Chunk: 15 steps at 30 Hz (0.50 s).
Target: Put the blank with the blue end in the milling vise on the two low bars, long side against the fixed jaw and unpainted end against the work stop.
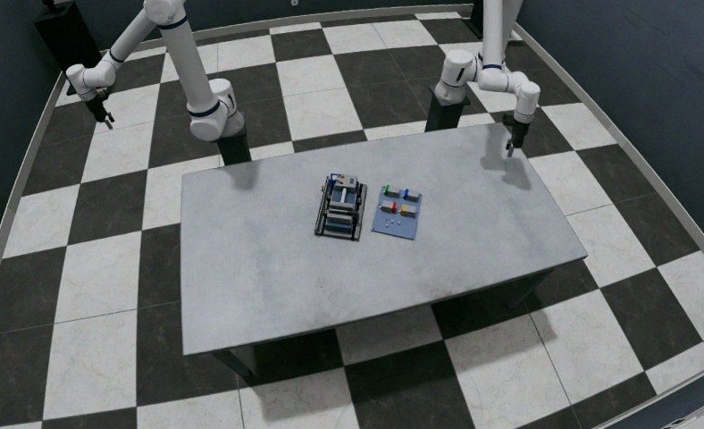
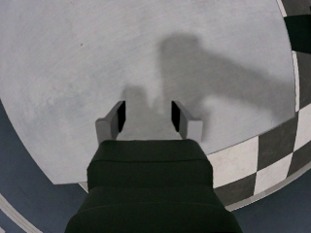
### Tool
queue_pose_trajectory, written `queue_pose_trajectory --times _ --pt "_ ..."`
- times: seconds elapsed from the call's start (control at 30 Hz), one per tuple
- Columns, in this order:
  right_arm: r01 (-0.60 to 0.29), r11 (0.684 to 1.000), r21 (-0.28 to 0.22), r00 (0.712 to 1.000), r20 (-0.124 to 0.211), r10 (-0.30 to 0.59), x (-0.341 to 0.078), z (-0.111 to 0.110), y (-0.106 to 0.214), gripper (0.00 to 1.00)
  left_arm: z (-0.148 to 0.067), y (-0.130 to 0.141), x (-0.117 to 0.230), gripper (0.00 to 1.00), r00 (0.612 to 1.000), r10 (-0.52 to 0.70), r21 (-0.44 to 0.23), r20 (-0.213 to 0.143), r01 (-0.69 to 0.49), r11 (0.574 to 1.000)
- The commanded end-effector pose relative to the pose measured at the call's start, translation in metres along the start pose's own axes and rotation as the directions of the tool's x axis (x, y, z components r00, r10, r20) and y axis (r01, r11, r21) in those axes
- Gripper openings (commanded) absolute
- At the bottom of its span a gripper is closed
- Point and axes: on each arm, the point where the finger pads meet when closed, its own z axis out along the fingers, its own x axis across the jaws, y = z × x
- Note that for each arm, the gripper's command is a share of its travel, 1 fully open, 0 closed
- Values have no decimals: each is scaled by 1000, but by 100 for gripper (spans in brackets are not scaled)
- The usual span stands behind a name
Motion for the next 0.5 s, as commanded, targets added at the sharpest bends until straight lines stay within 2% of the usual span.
queue_pose_trajectory --times 0.0,0.23,0.47 --pt "0 1000 -2 1000 0 0 0 -1 1 100 -3 -7 -6 100 999 26 38 -32 -25 999" --pt "0 1000 -2 1000 0 0 0 -1 1 100 -8 -19 -14 100 994 74 105 -86 -65 992" --pt "0 1000 -2 1000 0 0 0 -1 1 100 -13 -31 -22 100 993 80 113 -92 -69 991"
